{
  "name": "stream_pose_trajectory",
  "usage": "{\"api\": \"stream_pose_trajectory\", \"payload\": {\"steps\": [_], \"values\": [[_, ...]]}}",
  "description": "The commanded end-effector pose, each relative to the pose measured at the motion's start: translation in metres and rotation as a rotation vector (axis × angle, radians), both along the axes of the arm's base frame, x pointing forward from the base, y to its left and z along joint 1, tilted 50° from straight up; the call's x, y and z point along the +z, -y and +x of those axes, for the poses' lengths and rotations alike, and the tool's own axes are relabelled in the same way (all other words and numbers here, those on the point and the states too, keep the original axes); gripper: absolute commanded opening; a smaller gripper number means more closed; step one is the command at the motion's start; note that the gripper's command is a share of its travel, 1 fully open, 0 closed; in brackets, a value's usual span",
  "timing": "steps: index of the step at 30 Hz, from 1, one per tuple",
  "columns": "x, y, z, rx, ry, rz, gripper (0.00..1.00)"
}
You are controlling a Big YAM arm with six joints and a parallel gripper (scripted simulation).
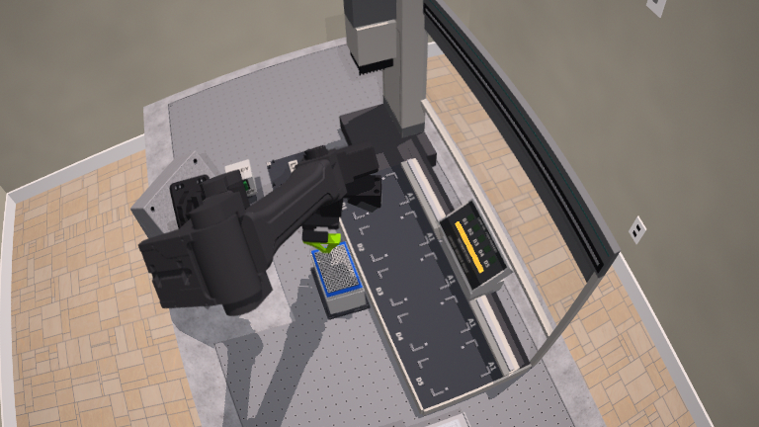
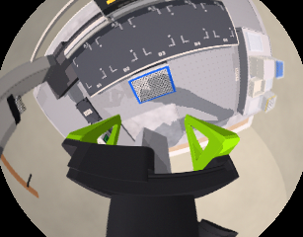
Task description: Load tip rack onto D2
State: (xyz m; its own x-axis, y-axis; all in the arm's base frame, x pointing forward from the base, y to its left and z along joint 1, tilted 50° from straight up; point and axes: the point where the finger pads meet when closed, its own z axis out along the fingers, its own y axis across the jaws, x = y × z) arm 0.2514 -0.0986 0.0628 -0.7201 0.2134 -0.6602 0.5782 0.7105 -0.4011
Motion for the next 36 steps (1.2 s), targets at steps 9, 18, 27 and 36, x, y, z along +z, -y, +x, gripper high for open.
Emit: {"api": "stream_pose_trajectory", "payload": {"steps": [9, 18, 27, 36], "values": [[-0.0017, -0.0018, -0.0021, 0.154, -0.158, -0.089, 1.00], [-0.0017, -0.0018, -0.0020, 0.247, -0.255, -0.144, 1.00], [-0.0019, -0.0021, -0.0021, 0.248, -0.257, -0.144, 1.00], [-0.0017, -0.0017, -0.0020, 0.243, -0.252, -0.142, 1.00]]}}
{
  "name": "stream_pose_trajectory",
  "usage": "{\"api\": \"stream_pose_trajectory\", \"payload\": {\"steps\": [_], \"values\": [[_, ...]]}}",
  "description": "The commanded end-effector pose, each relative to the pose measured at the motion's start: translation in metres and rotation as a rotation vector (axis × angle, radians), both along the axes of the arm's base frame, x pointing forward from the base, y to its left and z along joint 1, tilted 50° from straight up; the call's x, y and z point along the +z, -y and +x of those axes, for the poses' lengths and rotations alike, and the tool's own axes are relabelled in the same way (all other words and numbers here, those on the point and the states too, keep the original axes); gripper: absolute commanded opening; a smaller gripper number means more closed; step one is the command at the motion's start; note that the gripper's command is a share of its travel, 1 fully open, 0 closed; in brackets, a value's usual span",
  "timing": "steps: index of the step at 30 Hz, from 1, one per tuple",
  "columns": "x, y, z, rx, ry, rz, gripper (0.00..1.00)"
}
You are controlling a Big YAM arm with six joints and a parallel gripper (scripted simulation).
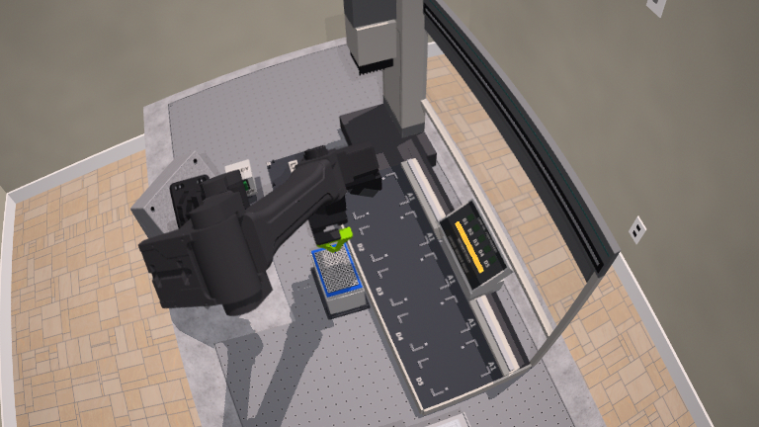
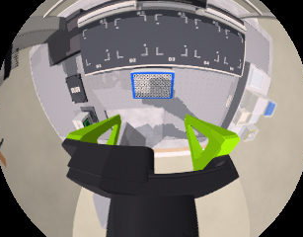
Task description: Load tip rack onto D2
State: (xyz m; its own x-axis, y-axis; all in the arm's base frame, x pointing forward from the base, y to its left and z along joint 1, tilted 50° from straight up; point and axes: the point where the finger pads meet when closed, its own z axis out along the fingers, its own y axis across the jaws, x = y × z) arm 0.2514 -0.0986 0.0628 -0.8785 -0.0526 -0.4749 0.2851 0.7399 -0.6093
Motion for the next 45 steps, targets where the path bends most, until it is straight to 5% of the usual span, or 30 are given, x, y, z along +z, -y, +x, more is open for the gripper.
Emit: {"api": "stream_pose_trajectory", "payload": {"steps": [1, 20, 45], "values": [[-0.0017, -0.0017, -0.0019, 0.013, -0.009, -0.003, 1.00], [-0.0005, -0.0017, -0.0027, 0.054, -0.044, -0.027, 1.00], [-0.0044, -0.0019, -0.0041, 0.349, -0.370, -0.203, 1.00]]}}
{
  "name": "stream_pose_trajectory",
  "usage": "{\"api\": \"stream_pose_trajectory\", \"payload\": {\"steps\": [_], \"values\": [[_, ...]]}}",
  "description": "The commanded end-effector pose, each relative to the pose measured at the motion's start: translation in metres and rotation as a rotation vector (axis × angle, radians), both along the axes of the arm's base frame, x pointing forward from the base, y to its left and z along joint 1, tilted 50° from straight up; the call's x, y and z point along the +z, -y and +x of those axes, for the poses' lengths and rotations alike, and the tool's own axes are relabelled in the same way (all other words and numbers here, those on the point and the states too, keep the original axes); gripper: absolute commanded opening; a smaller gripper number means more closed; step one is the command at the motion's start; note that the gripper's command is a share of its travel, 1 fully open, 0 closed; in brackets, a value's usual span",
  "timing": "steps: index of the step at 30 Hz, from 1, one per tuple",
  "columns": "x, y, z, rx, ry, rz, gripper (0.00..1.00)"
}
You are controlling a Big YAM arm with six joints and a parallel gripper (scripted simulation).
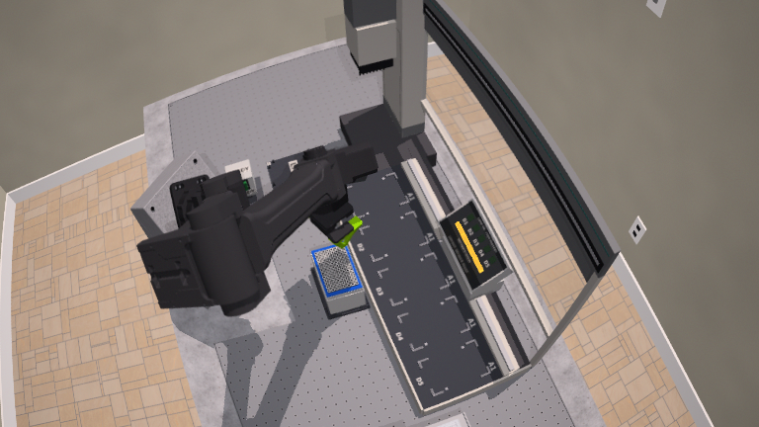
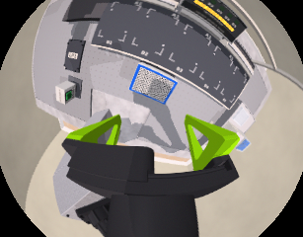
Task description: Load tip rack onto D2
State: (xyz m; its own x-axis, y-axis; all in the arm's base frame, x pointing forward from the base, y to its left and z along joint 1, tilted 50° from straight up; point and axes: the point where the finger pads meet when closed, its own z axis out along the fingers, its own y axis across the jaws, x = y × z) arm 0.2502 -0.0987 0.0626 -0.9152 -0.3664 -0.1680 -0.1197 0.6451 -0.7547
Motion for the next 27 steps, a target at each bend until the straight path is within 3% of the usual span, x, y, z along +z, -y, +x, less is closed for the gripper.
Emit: {"api": "stream_pose_trajectory", "payload": {"steps": [1, 15, 27], "values": [[-0.0043, -0.0020, -0.0029, 0.077, -0.087, -0.041, 1.00], [-0.0044, -0.0020, -0.0029, 0.230, -0.248, -0.132, 1.00], [-0.0044, -0.0020, -0.0029, 0.234, -0.252, -0.134, 1.00]]}}
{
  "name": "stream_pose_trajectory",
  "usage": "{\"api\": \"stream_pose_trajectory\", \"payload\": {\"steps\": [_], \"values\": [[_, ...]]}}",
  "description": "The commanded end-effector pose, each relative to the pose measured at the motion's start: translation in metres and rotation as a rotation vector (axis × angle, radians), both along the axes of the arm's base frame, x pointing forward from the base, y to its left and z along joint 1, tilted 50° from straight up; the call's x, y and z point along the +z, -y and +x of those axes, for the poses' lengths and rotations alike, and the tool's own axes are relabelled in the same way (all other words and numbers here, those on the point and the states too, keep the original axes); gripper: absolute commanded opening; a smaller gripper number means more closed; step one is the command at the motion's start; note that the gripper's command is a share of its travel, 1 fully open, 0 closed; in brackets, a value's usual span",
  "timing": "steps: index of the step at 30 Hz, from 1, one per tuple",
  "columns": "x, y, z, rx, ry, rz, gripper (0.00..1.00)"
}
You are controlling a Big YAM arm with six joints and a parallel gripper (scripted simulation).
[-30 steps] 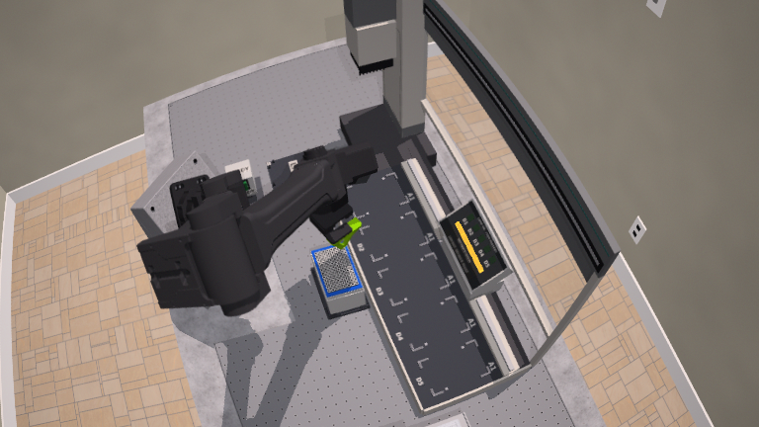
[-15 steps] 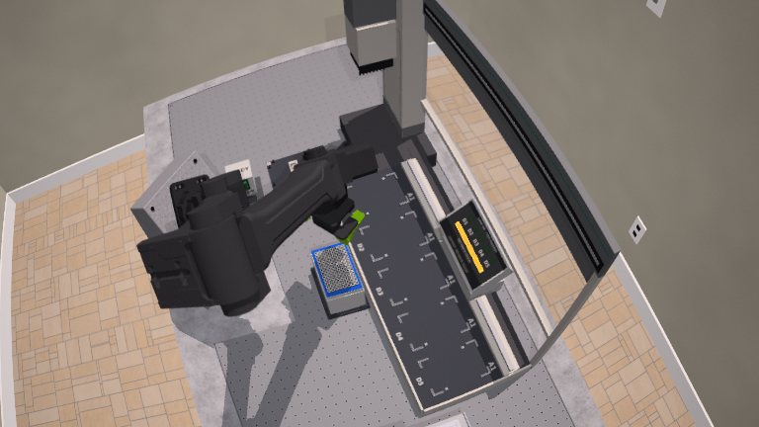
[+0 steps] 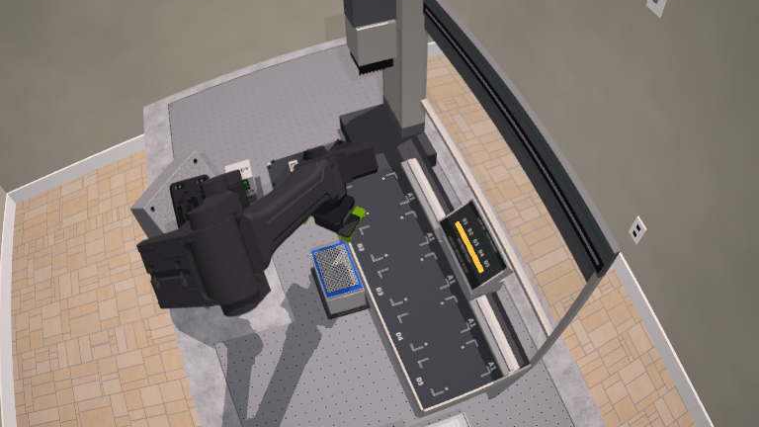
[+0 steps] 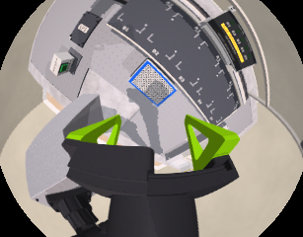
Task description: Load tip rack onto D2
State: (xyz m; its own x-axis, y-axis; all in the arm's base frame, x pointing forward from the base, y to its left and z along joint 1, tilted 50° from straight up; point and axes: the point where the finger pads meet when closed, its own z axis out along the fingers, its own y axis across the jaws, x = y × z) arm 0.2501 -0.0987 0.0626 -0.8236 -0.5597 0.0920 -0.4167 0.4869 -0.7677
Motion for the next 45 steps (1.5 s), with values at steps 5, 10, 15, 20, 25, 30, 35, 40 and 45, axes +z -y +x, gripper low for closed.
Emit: {"api": "stream_pose_trajectory", "payload": {"steps": [5, 10, 15, 20, 25, 30, 35, 40, 45], "values": [[-0.0043, -0.0018, -0.0029, 0.014, -0.022, -0.003, 1.00], [-0.0043, -0.0018, -0.0029, 0.014, -0.022, -0.003, 1.00], [-0.0043, -0.0018, -0.0029, 0.014, -0.022, -0.003, 1.00], [-0.0043, -0.0018, -0.0029, 0.014, -0.022, -0.003, 1.00], [-0.0016, -0.0018, -0.0031, 0.043, -0.035, -0.019, 1.00], [-0.0023, -0.0019, -0.0034, 0.107, -0.106, -0.058, 1.00], [-0.0023, -0.0019, -0.0034, 0.145, -0.146, -0.081, 1.00], [-0.0024, -0.0020, -0.0035, 0.209, -0.213, -0.119, 1.00], [-0.0025, -0.0020, -0.0035, 0.272, -0.280, -0.158, 1.00]]}}
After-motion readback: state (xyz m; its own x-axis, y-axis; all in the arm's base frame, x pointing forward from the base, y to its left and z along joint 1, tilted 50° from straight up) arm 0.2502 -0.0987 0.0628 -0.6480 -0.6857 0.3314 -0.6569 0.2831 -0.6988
